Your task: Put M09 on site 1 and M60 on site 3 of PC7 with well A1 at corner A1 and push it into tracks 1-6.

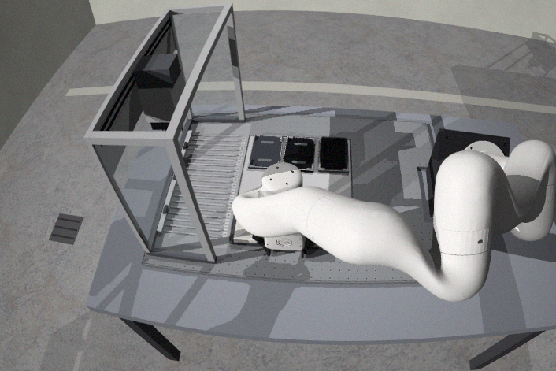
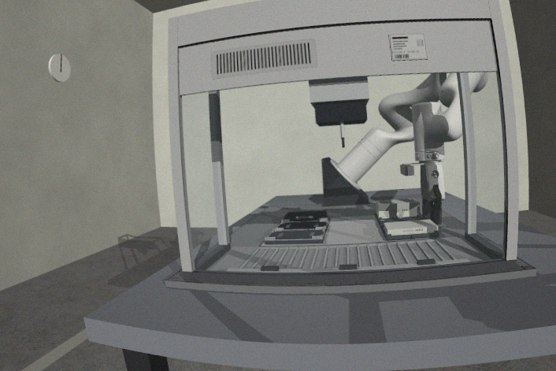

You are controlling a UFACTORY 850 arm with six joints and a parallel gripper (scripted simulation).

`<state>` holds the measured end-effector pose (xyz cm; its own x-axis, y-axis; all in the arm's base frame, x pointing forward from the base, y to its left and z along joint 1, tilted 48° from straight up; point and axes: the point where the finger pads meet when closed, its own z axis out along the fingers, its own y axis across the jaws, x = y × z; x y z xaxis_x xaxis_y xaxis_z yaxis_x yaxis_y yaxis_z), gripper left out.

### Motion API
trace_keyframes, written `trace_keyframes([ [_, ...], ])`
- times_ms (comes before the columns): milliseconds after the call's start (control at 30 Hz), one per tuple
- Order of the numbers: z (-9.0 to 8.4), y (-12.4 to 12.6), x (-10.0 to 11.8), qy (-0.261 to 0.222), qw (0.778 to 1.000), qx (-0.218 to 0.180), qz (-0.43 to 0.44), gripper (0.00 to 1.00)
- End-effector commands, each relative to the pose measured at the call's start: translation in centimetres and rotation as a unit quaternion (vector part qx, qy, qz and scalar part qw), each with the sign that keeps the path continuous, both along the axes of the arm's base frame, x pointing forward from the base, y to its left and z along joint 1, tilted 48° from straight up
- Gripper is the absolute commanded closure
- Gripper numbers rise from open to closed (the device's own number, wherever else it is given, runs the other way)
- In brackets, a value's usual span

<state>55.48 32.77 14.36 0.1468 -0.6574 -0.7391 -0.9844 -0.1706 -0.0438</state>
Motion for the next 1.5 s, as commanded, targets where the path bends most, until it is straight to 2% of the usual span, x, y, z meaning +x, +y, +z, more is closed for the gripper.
trace_keyframes([
  [0, -0.1, -0.2, 0.1, -0.001, 1.0, -0.001, -0.001, 0.0],
  [1467, -1.6, -1.5, 0.4, -0.001, 1.0, -0.001, -0.001, 0.0],
])
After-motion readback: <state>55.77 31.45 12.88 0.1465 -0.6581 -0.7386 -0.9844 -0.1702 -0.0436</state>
